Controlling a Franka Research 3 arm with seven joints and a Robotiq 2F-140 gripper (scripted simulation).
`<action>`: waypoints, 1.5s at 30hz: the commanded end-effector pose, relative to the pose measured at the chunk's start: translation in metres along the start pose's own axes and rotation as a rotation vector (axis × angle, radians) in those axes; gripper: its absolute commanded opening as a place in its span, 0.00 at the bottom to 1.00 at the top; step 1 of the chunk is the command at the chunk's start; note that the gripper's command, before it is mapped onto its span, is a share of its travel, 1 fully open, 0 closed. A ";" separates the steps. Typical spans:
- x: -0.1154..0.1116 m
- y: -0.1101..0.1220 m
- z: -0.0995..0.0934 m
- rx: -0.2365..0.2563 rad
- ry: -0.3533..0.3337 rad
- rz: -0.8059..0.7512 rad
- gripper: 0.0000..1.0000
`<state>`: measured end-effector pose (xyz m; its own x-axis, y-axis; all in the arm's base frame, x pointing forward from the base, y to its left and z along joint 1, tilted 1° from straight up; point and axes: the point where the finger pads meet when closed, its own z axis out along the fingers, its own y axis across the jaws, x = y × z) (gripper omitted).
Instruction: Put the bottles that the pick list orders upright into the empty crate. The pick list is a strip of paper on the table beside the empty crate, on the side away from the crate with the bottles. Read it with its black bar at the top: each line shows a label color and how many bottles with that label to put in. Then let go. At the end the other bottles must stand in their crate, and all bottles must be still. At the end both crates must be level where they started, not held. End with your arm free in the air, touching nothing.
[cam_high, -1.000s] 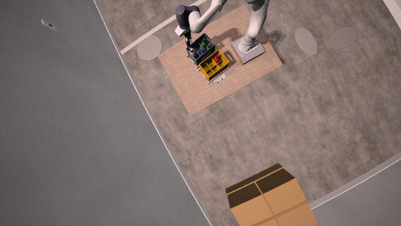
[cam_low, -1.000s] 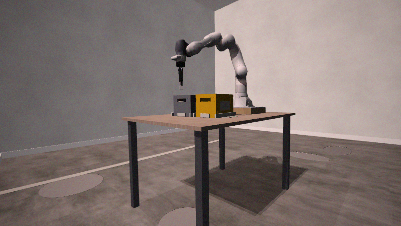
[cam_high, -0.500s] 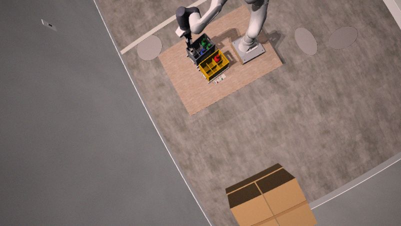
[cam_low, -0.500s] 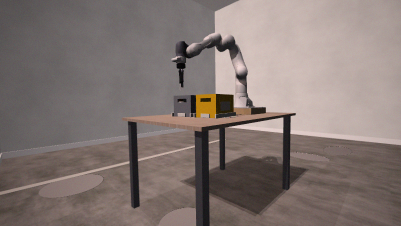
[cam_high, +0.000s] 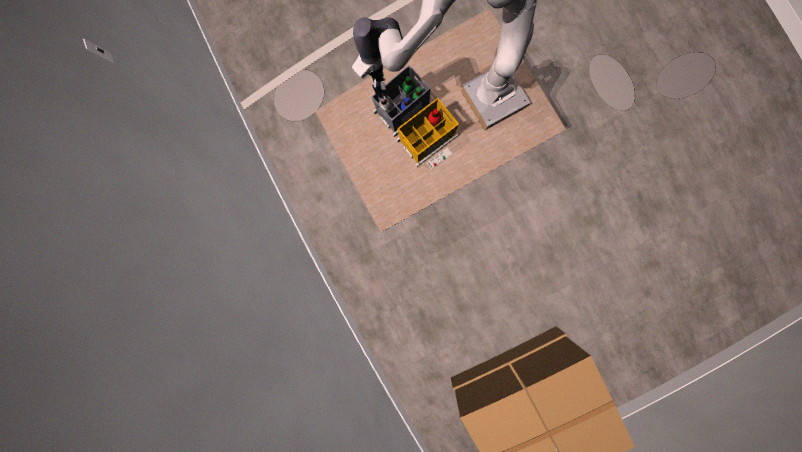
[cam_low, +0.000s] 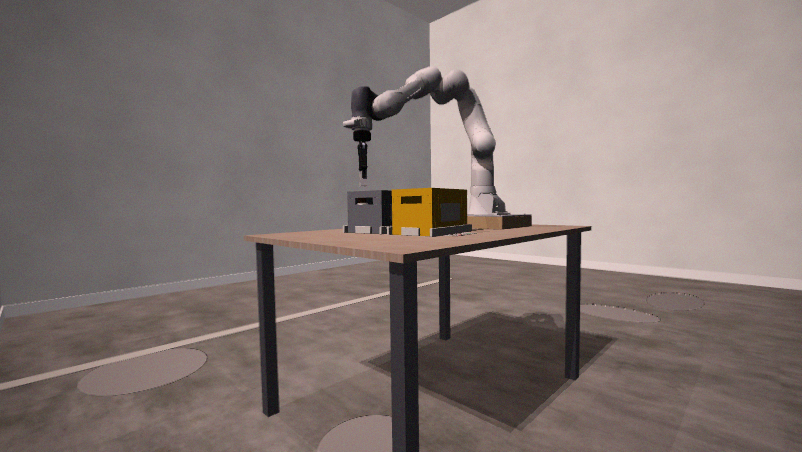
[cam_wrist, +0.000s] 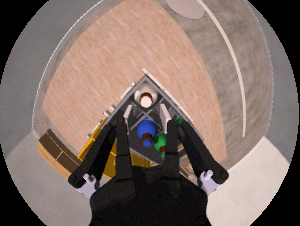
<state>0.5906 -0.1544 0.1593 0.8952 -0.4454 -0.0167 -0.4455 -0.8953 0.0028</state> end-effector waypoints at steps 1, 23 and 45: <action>0.002 0.000 0.006 0.000 0.006 0.006 0.38; 0.002 0.000 0.032 0.000 0.006 0.006 0.38; 0.002 0.000 0.056 0.000 0.006 0.006 0.38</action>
<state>0.5900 -0.1546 0.1060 0.8951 -0.4455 -0.0171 -0.4455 -0.8953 0.0028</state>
